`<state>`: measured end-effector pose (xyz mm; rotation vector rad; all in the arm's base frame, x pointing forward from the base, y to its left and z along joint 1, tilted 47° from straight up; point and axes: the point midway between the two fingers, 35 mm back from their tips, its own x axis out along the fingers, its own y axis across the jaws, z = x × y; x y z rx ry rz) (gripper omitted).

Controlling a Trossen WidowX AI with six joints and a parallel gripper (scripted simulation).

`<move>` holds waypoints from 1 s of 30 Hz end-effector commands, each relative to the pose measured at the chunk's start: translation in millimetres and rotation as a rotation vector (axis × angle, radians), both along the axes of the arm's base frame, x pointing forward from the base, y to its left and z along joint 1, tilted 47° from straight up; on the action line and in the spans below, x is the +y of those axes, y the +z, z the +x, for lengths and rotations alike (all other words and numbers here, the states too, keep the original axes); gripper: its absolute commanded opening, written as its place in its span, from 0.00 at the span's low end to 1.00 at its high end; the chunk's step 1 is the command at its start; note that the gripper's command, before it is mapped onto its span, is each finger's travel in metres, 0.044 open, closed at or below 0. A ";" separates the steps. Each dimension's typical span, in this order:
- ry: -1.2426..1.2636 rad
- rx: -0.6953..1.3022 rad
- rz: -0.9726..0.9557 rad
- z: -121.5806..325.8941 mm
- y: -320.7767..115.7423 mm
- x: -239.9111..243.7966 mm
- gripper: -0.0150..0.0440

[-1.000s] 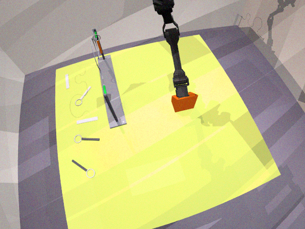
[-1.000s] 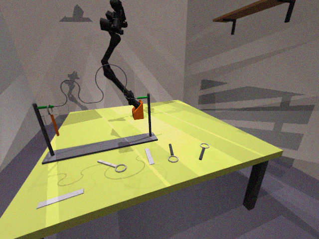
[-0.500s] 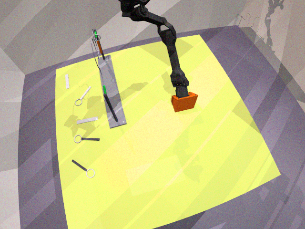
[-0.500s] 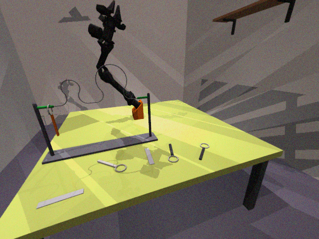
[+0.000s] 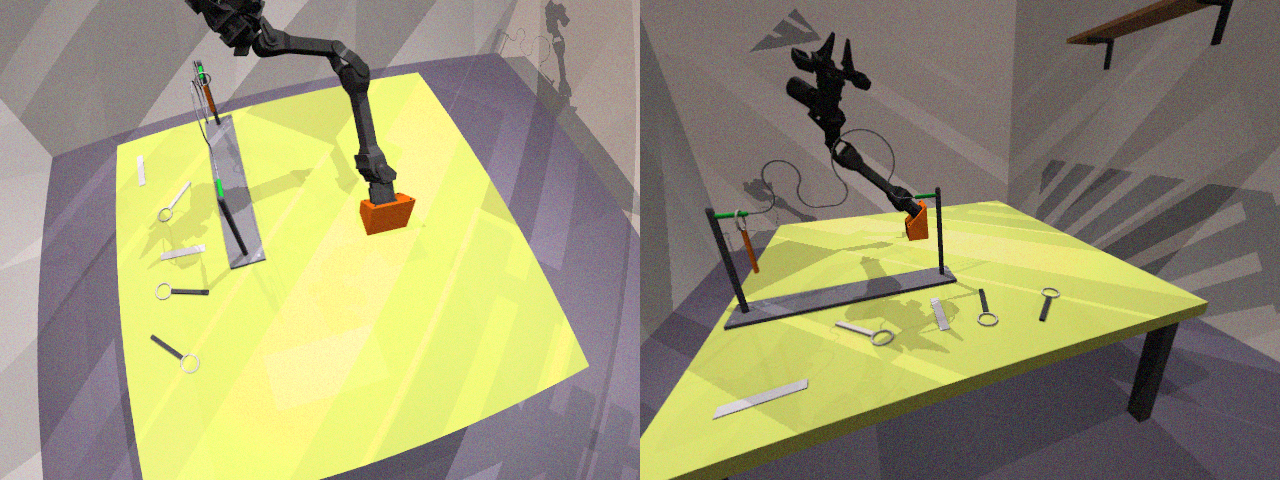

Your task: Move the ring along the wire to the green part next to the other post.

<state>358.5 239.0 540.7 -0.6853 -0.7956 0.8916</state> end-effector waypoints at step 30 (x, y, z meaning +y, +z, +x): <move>-0.907 -0.025 -0.182 29.3 -26.1 -362.7 0.53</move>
